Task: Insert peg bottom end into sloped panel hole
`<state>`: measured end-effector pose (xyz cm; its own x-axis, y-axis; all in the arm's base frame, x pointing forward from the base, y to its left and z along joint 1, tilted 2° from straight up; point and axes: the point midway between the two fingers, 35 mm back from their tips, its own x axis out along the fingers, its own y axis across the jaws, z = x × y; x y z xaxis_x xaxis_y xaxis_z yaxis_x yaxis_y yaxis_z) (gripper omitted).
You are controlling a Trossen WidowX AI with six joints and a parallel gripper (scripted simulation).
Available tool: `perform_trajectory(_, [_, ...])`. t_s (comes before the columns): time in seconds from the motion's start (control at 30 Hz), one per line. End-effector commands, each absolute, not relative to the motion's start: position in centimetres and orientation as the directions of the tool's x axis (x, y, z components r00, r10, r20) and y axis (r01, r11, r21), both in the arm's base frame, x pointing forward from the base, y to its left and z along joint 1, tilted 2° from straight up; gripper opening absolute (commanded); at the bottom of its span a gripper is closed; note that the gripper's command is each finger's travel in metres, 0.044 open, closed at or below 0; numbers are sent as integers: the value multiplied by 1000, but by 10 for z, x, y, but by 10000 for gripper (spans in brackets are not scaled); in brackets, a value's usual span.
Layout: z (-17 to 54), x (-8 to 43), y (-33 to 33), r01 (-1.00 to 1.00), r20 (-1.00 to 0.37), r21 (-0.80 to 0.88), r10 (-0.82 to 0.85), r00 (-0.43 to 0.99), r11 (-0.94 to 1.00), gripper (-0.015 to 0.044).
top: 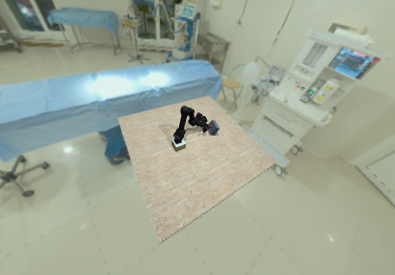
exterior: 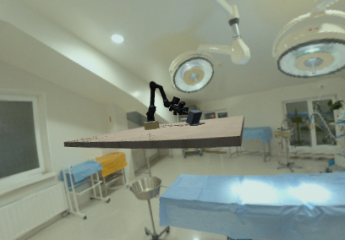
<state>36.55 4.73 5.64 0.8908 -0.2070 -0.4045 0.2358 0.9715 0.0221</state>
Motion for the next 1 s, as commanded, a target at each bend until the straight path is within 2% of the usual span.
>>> perform_trajectory(0.0, [54, 368, 48, 230, -409, 20, -202, 890, 973, 0])
perform_trajectory(0.97, [47, 380, 45, 230, -408, 19, -202, 891, 973, 0])
